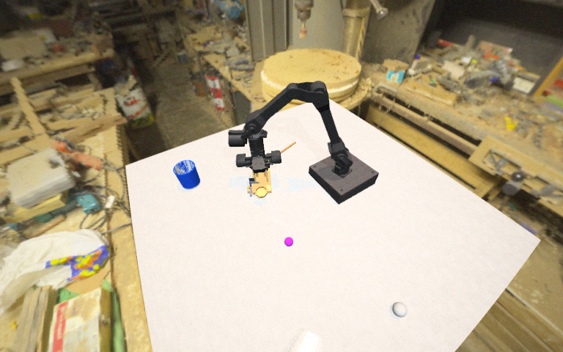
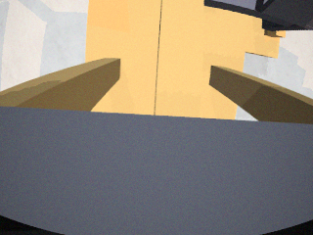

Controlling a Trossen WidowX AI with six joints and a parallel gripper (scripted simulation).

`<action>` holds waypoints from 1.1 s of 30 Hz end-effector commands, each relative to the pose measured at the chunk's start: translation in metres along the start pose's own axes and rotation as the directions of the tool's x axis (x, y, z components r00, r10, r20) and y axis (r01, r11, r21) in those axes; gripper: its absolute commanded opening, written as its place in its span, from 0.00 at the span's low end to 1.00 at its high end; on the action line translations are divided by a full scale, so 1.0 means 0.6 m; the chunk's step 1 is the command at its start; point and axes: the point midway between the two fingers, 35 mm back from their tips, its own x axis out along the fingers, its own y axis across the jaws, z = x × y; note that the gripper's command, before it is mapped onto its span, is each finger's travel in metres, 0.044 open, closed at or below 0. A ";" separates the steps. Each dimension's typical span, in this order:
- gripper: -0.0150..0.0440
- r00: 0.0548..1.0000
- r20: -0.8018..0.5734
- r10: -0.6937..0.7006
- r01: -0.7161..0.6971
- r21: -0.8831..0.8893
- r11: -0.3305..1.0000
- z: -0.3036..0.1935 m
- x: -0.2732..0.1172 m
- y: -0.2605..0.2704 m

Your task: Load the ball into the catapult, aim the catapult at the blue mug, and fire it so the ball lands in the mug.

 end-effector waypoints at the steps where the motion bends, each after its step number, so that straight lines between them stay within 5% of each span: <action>1: 0.43 1.000 -0.001 -0.002 0.002 0.000 1.000 0.000 -0.002 -0.001; 11: 0.88 1.000 -0.001 -0.002 0.002 0.000 1.000 0.000 -0.006 -0.001; 14: 1.00 1.000 0.000 -0.001 0.001 0.000 1.000 -0.001 -0.069 -0.006; 19: 1.00 1.000 0.000 0.001 -0.001 -0.001 1.000 -0.001 -0.167 0.003; 26: 1.00 1.000 0.001 -0.003 0.003 0.019 1.000 -0.001 -0.146 -0.002; 33: 1.00 1.000 0.001 -0.004 0.003 0.253 0.968 -0.001 -0.147 -0.002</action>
